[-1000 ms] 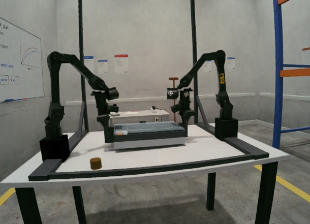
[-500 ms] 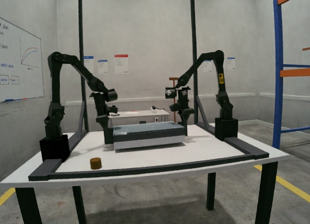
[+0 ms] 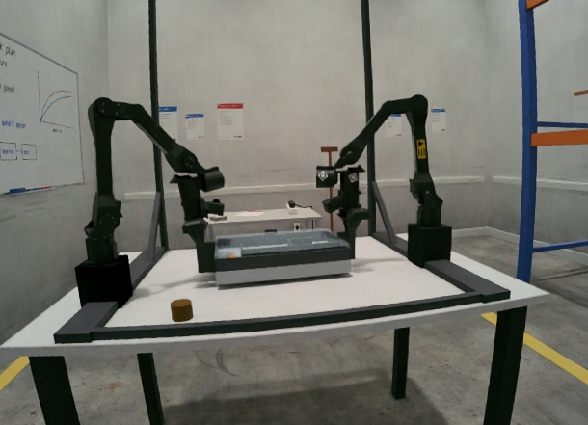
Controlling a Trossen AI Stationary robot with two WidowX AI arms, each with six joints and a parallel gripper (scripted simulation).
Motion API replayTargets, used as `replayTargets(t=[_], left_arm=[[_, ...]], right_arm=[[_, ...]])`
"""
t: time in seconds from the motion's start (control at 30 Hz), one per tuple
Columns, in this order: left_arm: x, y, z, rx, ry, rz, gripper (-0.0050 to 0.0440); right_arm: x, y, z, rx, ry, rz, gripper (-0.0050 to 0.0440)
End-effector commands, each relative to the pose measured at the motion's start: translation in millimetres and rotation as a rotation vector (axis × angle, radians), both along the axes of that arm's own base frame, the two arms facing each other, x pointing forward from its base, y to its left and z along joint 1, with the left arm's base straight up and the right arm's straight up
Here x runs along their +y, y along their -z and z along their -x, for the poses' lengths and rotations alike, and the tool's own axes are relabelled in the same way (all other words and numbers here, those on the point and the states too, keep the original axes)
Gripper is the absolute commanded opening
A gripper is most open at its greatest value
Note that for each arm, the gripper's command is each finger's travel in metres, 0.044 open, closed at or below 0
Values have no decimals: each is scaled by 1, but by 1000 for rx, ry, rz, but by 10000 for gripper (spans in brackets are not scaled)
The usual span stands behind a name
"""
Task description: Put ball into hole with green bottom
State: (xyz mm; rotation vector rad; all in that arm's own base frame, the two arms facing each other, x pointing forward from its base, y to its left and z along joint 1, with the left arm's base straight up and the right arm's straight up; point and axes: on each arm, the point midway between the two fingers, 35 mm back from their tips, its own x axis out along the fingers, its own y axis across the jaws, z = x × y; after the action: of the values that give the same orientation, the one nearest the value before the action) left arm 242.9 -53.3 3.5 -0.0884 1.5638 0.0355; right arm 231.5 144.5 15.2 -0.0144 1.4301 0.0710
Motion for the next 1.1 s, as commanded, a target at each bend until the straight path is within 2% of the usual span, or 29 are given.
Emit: replayTargets(t=[0.0,0.13,0.3,0.43,0.57,0.63,0.7,0.73,0.77,0.8,0.87,0.9,0.97,1.07], left_arm=[[-5,-13,-10,-5,12,10,-50],[-7,-19,-12,26,7,-38,-50],[-8,-10,-5,-22,4,-73,-50],[-8,-4,-4,-51,9,-58,-50],[-7,-6,-5,-43,8,-57,-50],[-6,-16,-11,-30,6,-17,-50],[-4,-6,-4,-44,6,-9,-50],[-4,-15,-11,-24,7,2,-50],[-3,-17,-12,-19,7,10,-50],[-2,-5,-5,-46,7,9,-50],[-1,-3,-3,-56,7,24,-50],[-3,-11,-8,-32,7,21,-50],[-5,-1,-4,-66,5,-12,-50],[-5,-10,-9,-53,10,14,-50]], right_arm=[[4,-2,-1,-55,0,-13,-50],[7,7,0,-80,2,31,-50],[13,-8,-8,-51,0,60,-50],[11,-14,-9,-13,-3,38,-50],[11,-14,-9,-31,-2,34,-50],[5,-4,-1,-41,-4,12,-50],[7,-14,-8,-28,-4,-9,-50],[3,-3,-1,-45,-3,-5,-50],[2,-1,0,-49,-3,-15,-50],[5,-13,-6,-22,-4,-28,-50],[6,-18,-11,-21,-5,-46,-50],[3,-6,-3,-33,-2,-26,-50],[9,-17,-9,-1,-4,-11,-50],[6,-9,-3,-20,-3,-24,-50]])
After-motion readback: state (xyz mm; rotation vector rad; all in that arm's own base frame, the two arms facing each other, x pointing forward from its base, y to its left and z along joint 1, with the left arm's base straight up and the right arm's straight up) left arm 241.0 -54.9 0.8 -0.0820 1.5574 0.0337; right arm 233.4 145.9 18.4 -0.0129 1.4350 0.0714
